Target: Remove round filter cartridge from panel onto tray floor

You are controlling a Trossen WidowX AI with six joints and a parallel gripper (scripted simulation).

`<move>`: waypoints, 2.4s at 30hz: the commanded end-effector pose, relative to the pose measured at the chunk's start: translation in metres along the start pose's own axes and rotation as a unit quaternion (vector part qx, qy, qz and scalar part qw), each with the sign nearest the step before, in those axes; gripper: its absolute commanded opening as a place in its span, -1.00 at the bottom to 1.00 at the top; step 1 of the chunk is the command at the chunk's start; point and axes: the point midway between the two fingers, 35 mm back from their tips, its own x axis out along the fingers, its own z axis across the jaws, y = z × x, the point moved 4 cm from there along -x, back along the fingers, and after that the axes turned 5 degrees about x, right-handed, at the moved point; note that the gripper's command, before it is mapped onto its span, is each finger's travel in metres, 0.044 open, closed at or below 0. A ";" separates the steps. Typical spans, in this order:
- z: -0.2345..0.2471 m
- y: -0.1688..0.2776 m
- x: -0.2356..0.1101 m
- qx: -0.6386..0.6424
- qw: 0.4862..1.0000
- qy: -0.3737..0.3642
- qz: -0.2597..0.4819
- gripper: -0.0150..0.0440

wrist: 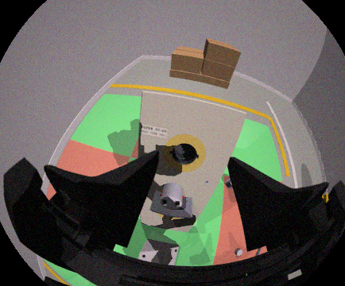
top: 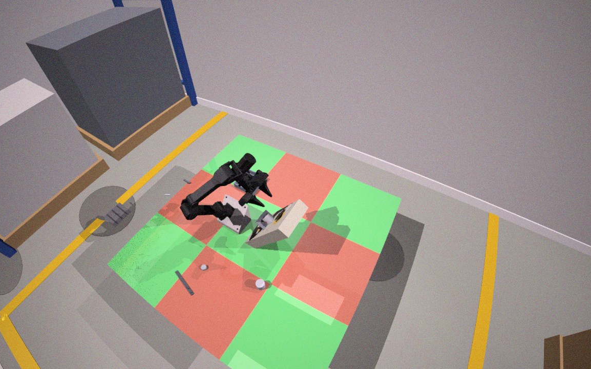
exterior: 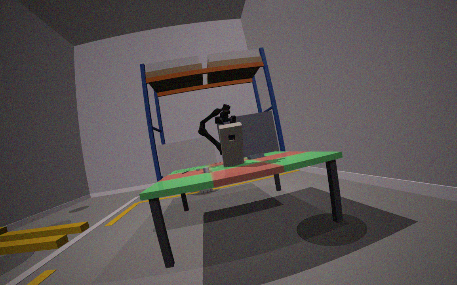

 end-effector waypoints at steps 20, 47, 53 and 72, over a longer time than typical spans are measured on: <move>0.008 0.098 0.040 0.059 0.974 0.012 0.219 0.54; 0.008 0.117 0.079 0.059 0.974 0.013 0.218 0.54; 0.010 0.115 0.077 0.059 0.974 0.011 0.220 0.43; 0.010 0.110 0.077 0.058 0.974 0.011 0.220 -0.40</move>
